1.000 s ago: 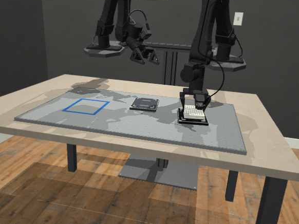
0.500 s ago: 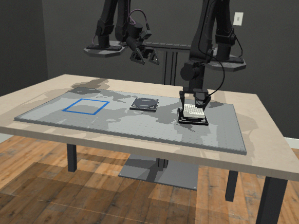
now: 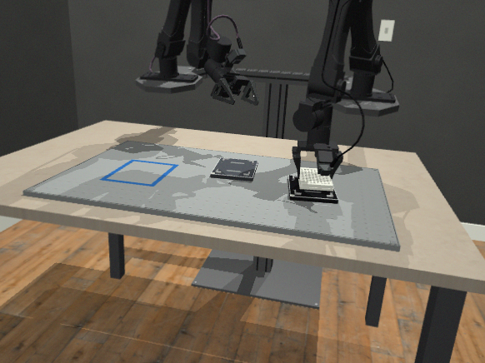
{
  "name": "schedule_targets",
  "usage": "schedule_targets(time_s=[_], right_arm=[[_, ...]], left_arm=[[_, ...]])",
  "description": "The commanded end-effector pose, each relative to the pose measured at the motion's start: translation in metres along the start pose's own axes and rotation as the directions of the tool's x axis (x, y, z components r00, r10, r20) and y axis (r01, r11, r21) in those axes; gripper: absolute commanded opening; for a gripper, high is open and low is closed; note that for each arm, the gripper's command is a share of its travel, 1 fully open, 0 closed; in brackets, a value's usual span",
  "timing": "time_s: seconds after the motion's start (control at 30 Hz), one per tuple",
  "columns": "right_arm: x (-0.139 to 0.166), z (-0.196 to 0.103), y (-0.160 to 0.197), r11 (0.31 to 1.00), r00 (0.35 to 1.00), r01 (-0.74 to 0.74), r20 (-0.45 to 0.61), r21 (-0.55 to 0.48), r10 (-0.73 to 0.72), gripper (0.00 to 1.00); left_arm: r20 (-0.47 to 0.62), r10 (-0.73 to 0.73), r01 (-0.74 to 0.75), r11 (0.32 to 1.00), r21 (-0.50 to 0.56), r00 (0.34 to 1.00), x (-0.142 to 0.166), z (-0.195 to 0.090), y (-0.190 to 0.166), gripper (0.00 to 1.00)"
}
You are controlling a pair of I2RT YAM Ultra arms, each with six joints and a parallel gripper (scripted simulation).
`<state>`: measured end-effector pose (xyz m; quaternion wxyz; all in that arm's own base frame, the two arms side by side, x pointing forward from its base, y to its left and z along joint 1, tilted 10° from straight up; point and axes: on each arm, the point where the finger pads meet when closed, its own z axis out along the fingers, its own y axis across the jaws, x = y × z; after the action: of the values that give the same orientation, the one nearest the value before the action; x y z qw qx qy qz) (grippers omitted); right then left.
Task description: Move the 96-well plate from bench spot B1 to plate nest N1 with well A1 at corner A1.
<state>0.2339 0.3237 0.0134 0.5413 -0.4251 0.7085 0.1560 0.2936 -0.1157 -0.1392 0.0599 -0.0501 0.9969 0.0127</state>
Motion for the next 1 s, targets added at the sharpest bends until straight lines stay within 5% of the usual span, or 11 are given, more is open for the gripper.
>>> schedule_targets(time_s=[0.0, 0.97], right_arm=[[0.007, -0.003, 0.001, 1.0, 1.0, 0.007, -0.017, -0.006, -0.007, 1.0], [0.007, -0.003, 0.001, 1.0, 1.0, 0.007, -0.017, -0.006, -0.007, 1.0]], left_arm=[[0.03, -0.003, 0.002, 1.0, 0.022, 1.0, -0.012, -0.01, -0.011, 0.8], [0.047, 0.001, -0.002, 1.0, 0.024, 0.999, -0.016, 0.023, -0.007, 0.8]])
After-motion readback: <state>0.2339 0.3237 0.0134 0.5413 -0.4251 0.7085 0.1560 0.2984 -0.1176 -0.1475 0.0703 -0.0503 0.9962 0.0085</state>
